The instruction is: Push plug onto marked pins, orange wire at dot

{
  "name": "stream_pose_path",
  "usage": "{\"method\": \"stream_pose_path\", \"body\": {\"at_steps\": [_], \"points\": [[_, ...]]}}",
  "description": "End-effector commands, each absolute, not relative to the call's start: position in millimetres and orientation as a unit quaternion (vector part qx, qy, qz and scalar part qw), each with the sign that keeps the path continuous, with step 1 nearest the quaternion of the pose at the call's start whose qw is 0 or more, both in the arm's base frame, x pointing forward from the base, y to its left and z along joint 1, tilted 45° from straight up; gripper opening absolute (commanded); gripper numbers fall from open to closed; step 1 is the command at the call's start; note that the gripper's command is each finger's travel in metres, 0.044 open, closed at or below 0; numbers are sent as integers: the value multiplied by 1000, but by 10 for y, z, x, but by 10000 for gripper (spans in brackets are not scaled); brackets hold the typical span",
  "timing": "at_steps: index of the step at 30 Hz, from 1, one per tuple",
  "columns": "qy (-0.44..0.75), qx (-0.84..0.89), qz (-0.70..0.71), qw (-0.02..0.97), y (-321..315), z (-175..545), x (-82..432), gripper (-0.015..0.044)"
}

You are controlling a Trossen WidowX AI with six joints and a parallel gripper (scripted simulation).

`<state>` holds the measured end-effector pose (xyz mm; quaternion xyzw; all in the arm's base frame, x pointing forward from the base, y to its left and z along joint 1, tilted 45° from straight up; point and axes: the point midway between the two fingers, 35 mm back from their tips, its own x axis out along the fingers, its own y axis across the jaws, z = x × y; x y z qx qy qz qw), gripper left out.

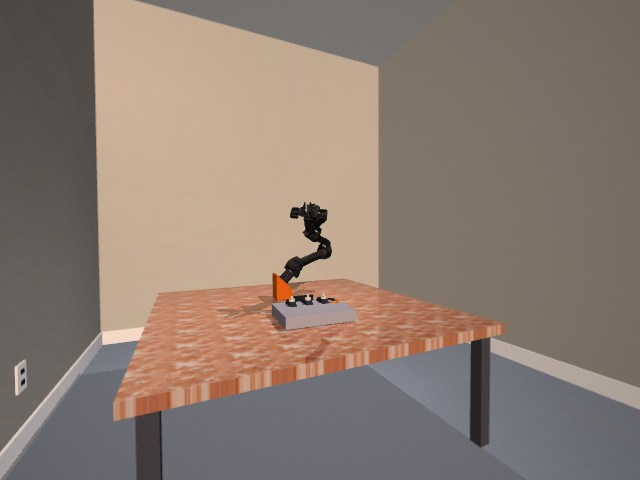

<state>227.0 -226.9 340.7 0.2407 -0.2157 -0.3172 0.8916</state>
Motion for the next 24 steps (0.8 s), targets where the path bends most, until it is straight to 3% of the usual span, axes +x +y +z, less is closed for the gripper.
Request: {"method": "stream_pose_path", "body": {"at_steps": [1,24], "points": [[-204,230,-305,901,-2169,3425,2355,115],[-132,171,-218,952,-1537,3382,2799,115]]}}
